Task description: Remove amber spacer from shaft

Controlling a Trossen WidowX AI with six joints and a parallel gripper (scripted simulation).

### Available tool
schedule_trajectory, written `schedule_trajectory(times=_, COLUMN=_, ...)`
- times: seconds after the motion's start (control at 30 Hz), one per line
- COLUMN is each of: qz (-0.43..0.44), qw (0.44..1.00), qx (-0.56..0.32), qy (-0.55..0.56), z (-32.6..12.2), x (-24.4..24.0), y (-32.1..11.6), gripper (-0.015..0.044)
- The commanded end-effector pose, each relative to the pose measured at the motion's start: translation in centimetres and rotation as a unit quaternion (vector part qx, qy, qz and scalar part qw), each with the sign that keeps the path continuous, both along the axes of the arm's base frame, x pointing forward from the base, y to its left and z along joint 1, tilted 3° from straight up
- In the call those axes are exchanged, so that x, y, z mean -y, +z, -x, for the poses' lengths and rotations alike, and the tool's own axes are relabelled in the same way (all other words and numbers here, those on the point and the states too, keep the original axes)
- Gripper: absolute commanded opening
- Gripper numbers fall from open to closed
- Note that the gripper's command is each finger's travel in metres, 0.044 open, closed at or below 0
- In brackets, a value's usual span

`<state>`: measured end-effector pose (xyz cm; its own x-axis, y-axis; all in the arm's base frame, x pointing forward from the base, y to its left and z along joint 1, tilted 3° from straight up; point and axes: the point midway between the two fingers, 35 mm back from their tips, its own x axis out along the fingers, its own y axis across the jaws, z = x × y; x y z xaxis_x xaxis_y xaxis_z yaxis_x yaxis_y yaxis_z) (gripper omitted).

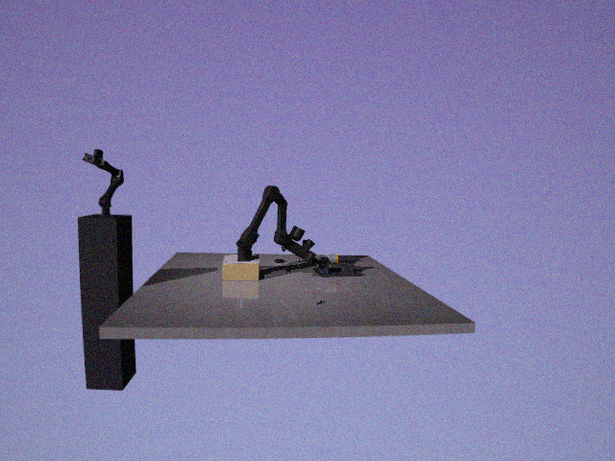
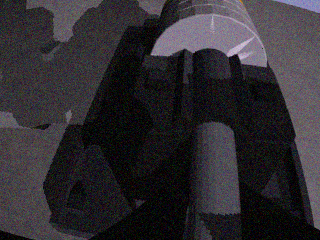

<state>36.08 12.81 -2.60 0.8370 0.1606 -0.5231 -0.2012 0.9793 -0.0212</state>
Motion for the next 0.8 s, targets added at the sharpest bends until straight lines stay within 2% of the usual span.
schedule_trajectory(times=0.0, qz=0.001, qw=1.000, qx=-0.001, qy=0.001, z=0.5, x=0.1, y=-0.1, gripper=0.0000)
schedule_trajectory(times=0.77, qz=0.001, qw=1.000, qx=-0.001, qy=0.001, z=1.5, x=0.3, y=-0.1, gripper=0.0000)
